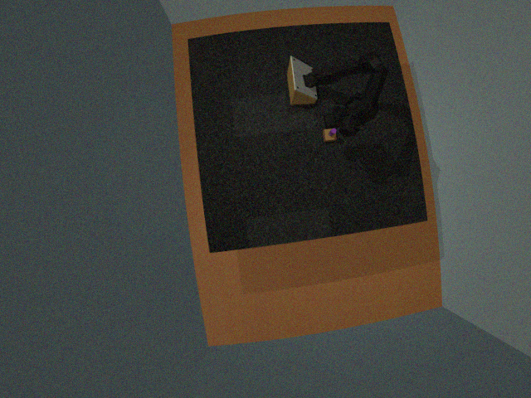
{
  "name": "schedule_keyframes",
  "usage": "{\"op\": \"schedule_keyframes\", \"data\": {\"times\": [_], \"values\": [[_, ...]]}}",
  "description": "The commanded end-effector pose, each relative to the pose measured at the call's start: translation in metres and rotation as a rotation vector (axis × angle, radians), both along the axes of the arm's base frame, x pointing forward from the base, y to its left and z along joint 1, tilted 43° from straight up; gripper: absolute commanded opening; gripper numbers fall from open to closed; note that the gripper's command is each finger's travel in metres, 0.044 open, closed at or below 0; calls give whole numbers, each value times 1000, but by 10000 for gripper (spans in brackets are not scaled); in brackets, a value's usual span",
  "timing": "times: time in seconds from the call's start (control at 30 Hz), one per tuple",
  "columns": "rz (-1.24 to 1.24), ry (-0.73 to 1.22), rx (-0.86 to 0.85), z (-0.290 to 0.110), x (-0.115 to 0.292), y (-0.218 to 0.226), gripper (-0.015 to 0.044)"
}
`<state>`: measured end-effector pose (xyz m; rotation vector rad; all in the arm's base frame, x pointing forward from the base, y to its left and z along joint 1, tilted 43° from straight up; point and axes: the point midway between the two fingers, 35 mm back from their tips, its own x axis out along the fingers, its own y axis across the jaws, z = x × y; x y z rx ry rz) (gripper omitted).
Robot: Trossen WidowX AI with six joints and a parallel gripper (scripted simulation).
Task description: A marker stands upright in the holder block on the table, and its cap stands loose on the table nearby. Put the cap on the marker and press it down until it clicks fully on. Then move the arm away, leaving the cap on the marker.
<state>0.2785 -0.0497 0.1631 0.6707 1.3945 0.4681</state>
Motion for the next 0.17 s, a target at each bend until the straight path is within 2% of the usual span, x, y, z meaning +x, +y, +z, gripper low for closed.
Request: {"op": "schedule_keyframes", "data": {"times": [0.0,0.13], "values": [[4,-3,-4,1,0,-1,289],[4,-3,-4,1,0,-1,394]]}}
